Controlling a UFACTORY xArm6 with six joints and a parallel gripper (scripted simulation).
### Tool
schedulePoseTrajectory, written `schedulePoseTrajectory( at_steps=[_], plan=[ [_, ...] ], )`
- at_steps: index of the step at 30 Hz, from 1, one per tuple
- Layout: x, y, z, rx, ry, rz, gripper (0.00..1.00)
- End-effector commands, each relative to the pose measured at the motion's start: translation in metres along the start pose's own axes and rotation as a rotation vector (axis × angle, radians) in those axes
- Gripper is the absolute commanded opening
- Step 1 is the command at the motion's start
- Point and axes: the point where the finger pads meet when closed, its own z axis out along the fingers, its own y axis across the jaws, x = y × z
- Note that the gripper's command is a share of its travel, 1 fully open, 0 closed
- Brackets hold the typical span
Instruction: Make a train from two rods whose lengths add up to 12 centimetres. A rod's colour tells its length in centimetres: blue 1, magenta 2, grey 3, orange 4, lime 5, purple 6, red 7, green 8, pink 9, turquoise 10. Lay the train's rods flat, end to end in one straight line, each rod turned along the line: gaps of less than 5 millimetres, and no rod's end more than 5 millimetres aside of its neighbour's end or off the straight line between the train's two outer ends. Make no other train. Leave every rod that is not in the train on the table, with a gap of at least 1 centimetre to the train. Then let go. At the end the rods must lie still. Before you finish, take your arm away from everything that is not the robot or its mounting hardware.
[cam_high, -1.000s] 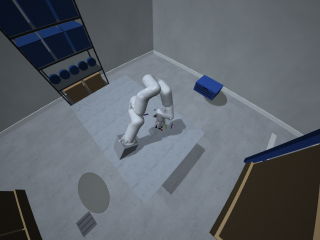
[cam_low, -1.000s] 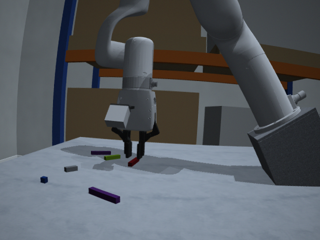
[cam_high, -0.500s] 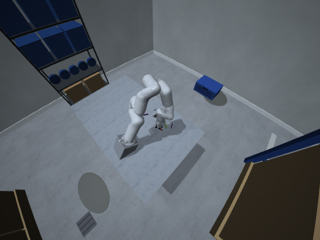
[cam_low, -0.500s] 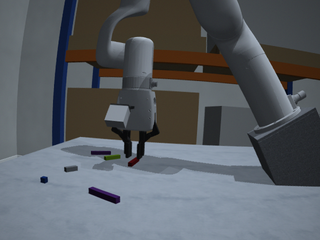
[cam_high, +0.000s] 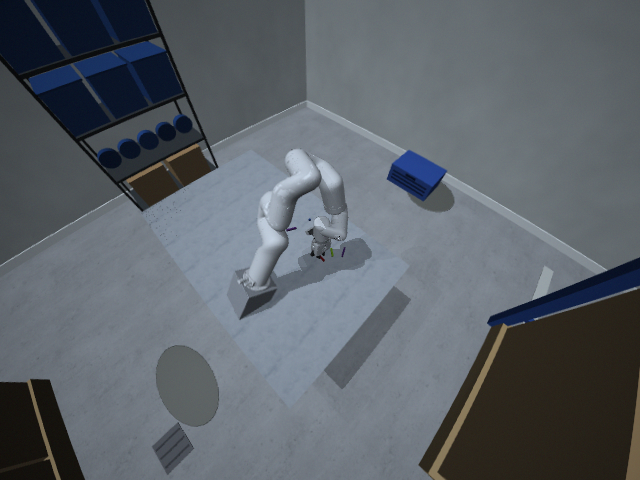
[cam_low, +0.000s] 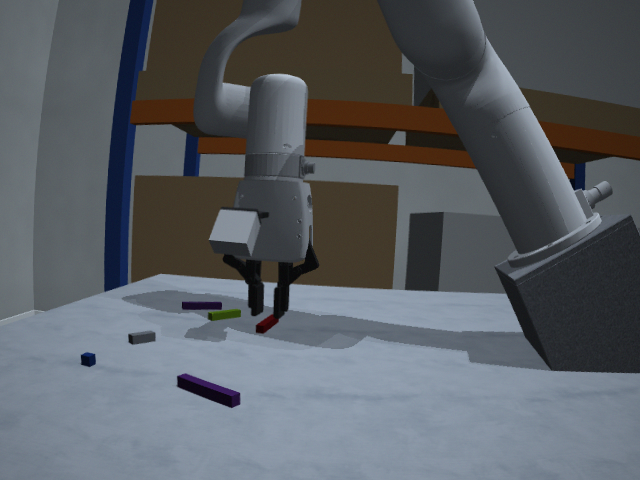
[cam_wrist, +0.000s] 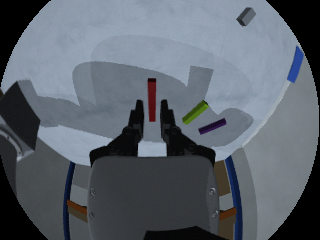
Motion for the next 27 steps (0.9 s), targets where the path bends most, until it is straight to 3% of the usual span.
schedulePoseTrajectory(
  at_steps=[1,27],
  plan=[
    [-0.0002,0.0006,-0.0003,-0.006,0.006,0.000,0.24],
    [0.0016,0.0005,0.0027,-0.006,0.009,-0.001,0.24]
  ],
)
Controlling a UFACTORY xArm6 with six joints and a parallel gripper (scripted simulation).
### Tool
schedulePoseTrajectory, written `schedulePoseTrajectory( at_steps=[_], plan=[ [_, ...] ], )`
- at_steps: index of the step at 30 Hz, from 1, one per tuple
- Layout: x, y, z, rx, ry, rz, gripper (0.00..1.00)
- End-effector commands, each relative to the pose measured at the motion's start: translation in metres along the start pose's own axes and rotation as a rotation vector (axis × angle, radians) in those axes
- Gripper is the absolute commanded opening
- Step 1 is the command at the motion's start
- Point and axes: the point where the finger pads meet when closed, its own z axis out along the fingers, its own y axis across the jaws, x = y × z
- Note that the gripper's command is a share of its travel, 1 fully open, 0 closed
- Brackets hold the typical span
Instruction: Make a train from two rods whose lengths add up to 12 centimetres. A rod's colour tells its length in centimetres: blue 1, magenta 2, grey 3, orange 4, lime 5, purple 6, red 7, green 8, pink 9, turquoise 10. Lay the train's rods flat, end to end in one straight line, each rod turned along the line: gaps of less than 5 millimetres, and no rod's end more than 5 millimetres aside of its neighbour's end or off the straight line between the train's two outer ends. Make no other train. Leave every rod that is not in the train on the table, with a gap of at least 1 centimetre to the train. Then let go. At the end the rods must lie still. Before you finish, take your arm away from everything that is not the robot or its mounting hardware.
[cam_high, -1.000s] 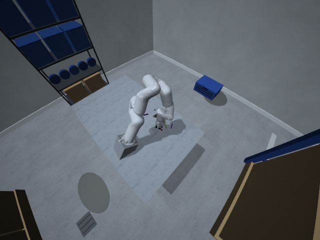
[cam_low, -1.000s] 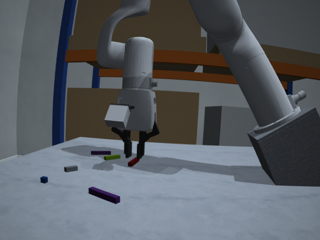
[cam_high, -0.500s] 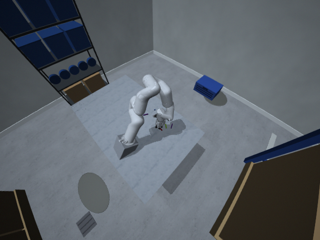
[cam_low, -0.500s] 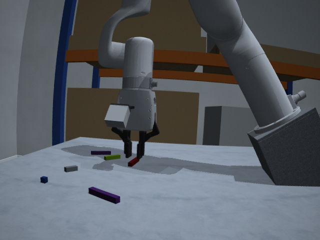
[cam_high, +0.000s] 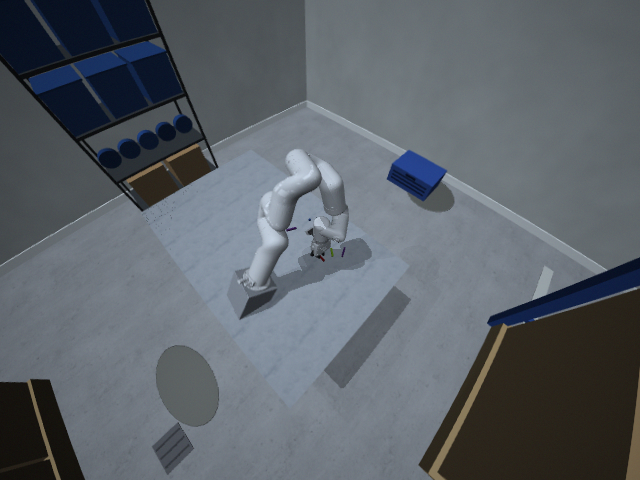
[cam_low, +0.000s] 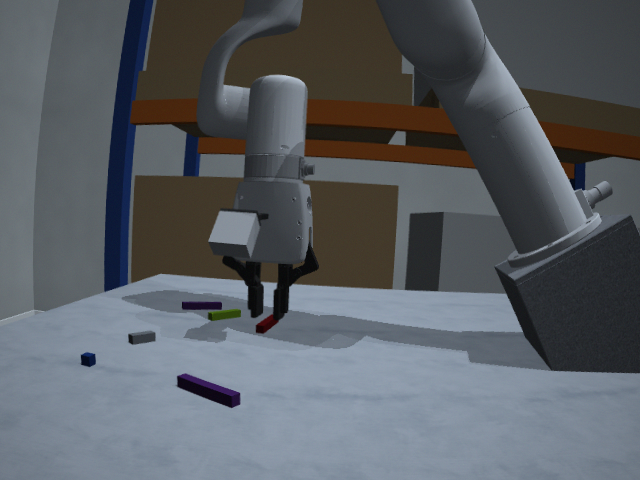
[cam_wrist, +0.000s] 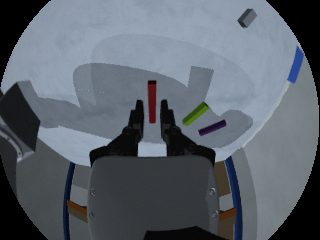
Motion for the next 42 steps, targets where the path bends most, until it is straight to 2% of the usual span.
schedulePoseTrajectory(
  at_steps=[1,42],
  plan=[
    [0.000,0.001,0.001,-0.007,0.006,0.000,0.24],
    [-0.002,0.001,0.012,-0.007,0.003,0.000,0.24]
  ],
)
